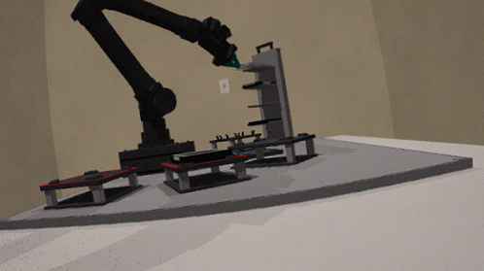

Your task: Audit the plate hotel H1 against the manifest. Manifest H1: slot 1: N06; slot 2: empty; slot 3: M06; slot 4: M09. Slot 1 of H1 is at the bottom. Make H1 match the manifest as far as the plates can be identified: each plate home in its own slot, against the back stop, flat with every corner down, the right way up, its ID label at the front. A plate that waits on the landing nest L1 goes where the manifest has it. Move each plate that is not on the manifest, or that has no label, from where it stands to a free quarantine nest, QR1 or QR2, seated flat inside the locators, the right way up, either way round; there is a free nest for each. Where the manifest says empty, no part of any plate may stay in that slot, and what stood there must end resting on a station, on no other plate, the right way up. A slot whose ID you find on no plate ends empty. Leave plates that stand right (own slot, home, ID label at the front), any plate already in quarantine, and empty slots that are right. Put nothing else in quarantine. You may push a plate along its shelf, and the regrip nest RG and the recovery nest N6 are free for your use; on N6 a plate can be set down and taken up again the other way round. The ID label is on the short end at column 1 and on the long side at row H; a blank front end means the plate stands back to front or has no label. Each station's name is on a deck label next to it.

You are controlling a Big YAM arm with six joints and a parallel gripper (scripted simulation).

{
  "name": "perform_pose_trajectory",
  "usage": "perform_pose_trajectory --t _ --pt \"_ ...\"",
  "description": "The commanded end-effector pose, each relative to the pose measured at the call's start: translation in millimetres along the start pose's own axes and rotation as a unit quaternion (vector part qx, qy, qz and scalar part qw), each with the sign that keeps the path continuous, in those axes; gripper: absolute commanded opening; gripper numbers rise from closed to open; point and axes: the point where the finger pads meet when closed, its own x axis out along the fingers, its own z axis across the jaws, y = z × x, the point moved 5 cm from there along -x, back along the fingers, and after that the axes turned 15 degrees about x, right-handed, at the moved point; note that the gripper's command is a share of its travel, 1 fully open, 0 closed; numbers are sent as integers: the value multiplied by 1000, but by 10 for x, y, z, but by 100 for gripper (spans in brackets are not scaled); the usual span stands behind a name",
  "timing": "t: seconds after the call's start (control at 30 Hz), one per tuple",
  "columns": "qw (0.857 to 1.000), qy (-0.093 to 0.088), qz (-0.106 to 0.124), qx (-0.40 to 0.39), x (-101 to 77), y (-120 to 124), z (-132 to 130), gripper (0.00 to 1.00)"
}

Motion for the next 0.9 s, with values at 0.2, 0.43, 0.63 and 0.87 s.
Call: perform_pose_trajectory --t 0.2,0.43,0.63,0.87 --pt "999 -8 -36 -2 -13 -364 74 0" --pt "999 -8 -34 -2 33 -370 78 0" --pt "1000 -4 -17 -3 110 -174 23 0" --pt "999 -11 -47 -2 69 -526 115 0"
